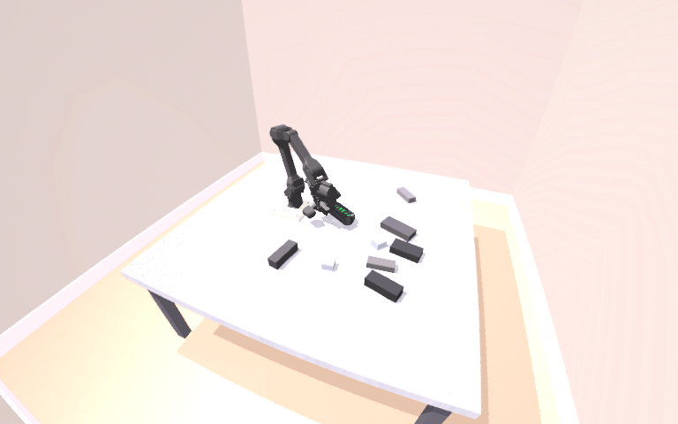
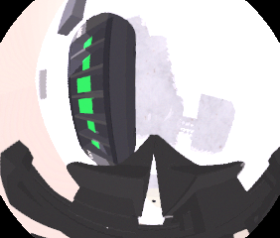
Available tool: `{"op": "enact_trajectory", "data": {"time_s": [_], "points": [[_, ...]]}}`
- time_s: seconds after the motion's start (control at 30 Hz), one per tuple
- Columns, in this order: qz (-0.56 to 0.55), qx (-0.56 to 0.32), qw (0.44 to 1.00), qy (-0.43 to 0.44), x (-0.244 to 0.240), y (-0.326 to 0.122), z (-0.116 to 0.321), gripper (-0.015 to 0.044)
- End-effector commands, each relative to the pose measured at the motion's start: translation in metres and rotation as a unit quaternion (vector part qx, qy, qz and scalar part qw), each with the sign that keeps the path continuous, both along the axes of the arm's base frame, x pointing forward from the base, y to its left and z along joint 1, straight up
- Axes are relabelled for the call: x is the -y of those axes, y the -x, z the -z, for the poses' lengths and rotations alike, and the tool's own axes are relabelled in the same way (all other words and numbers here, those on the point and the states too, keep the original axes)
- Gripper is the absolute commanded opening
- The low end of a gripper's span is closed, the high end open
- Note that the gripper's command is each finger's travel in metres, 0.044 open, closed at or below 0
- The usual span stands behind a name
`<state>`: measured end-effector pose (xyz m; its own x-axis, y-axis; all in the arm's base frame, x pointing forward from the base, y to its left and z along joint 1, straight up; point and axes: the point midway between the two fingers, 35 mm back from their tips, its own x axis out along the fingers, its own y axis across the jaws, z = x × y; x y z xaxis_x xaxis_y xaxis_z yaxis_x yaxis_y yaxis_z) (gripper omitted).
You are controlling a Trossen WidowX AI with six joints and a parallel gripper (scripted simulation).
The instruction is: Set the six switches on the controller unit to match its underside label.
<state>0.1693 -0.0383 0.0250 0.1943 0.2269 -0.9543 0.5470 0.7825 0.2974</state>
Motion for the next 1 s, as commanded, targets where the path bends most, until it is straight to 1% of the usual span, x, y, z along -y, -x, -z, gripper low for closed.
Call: {"op": "enact_trajectory", "data": {"time_s": [0.0,0.97], "points": [[0.002,-0.004,1.0,-0.004,-0.0018,0.0025,0.0047,0.0],[0.002,-0.004,1.0,-0.004,-0.0105,-0.0039,0.0045,0.0]]}}
